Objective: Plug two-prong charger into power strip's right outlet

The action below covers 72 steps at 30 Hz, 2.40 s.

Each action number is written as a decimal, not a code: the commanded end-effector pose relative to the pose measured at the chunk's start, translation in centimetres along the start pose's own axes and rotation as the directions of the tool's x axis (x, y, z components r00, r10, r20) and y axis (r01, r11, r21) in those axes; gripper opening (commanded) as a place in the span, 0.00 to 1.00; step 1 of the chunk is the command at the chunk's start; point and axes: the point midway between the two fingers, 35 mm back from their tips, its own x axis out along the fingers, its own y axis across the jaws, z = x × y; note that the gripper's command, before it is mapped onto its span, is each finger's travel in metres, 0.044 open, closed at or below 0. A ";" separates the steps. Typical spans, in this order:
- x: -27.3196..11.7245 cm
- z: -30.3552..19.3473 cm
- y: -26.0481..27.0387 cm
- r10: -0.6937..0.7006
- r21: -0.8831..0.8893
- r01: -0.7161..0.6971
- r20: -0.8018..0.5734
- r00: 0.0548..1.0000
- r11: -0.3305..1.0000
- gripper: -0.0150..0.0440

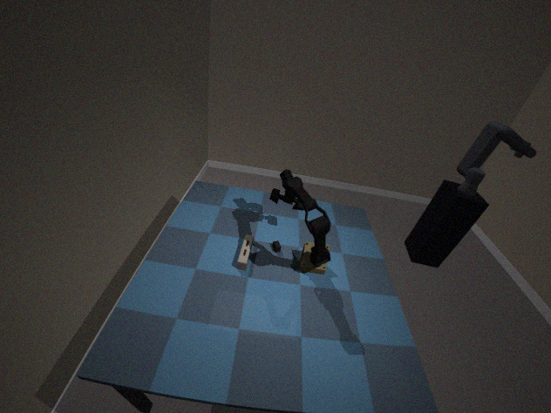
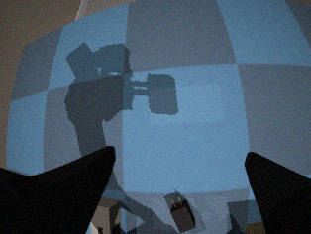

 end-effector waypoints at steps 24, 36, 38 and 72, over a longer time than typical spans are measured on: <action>6.8 -16.5 -1.9 -0.170 -0.459 -0.112 -0.529 0.831 0.881 1.00; 8.1 -17.1 -2.1 -0.170 -0.459 -0.112 -0.530 0.831 0.881 1.00; 8.2 -17.2 -2.1 -0.170 -0.459 -0.112 -0.530 0.831 0.881 1.00; 12.0 -19.3 -2.7 -0.173 -0.463 -0.112 -0.528 0.831 0.879 0.87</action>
